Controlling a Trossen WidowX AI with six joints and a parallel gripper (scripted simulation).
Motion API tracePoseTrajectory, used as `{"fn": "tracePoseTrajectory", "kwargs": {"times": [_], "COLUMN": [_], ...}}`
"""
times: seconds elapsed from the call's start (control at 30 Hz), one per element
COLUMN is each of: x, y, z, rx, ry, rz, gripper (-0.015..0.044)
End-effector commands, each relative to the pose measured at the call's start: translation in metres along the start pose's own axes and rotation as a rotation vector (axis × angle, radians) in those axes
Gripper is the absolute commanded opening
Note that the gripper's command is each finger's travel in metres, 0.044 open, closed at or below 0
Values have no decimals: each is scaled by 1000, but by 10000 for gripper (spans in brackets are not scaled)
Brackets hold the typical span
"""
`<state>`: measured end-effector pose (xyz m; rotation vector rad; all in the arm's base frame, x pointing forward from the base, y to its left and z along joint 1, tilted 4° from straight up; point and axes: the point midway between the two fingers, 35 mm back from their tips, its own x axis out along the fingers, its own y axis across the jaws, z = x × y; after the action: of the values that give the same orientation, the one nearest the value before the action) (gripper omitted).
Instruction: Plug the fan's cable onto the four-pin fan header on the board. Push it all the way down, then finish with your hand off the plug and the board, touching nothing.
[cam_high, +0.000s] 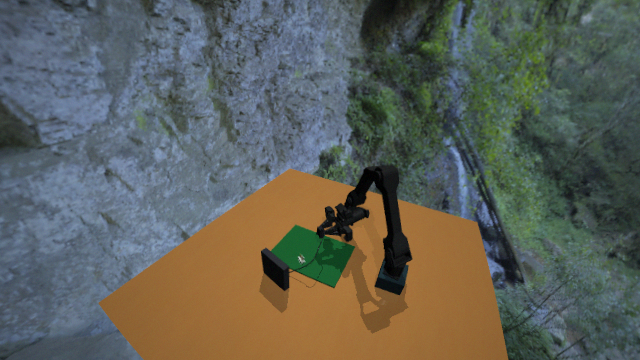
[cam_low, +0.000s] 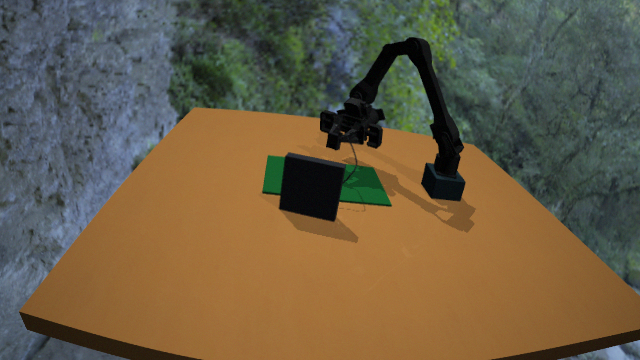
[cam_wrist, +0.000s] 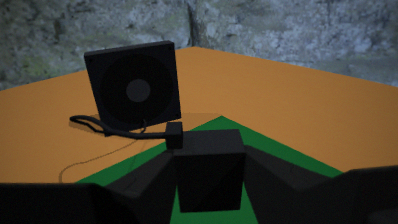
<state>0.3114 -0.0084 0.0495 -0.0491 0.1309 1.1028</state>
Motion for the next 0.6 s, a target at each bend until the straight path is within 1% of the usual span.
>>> {"fn": "tracePoseTrajectory", "kwargs": {"times": [0.0, 0.57], "x": [0, 4], "y": [-1, -2], "z": [-1, -16], "rx": [-2, 0], "ry": [0, 0], "rz": [0, 0], "gripper": [0, 0]}}
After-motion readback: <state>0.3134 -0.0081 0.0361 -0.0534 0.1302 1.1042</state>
